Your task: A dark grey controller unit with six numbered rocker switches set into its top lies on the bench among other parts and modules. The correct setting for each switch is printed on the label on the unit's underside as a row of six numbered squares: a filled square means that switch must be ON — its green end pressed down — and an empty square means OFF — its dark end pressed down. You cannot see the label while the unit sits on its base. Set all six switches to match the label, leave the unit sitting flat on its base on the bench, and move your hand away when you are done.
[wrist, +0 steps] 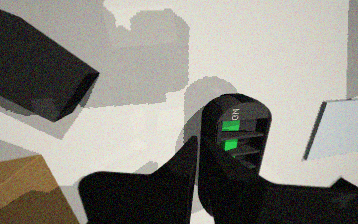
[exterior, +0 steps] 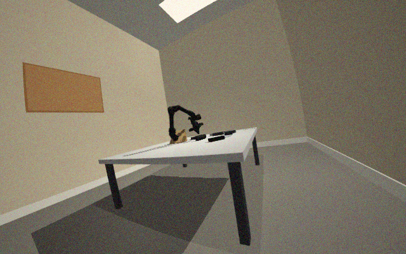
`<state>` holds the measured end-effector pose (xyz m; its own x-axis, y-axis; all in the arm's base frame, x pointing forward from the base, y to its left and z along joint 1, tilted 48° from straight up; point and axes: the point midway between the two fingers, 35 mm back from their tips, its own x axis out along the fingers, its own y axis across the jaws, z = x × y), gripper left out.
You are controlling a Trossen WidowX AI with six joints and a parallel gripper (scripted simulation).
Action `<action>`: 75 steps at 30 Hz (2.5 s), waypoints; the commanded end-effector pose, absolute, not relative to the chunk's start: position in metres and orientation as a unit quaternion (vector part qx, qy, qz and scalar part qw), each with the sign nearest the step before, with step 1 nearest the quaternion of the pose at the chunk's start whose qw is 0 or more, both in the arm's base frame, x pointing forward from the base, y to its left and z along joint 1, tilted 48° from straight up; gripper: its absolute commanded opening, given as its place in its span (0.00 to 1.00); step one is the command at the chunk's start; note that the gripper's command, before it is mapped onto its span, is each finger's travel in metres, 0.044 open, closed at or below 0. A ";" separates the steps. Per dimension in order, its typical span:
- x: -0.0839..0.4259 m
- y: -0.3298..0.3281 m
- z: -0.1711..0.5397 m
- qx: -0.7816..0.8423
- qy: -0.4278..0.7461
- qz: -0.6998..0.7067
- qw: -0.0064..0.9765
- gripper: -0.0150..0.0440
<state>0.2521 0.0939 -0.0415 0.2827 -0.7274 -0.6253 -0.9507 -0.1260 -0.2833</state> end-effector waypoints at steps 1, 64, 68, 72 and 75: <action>0.252 0.093 -0.042 -0.735 0.571 0.170 0.325 0.25; 0.260 0.054 -0.078 -0.735 0.570 0.169 0.324 0.25; 0.262 0.053 -0.078 -0.736 0.570 0.169 0.324 0.25; 0.263 0.053 -0.078 -0.736 0.570 0.169 0.324 0.25; 0.264 0.053 -0.078 -0.736 0.570 0.169 0.324 0.25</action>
<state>0.2626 0.0537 -0.0781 0.2896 -0.7275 -0.6220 -0.9491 -0.1339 -0.2852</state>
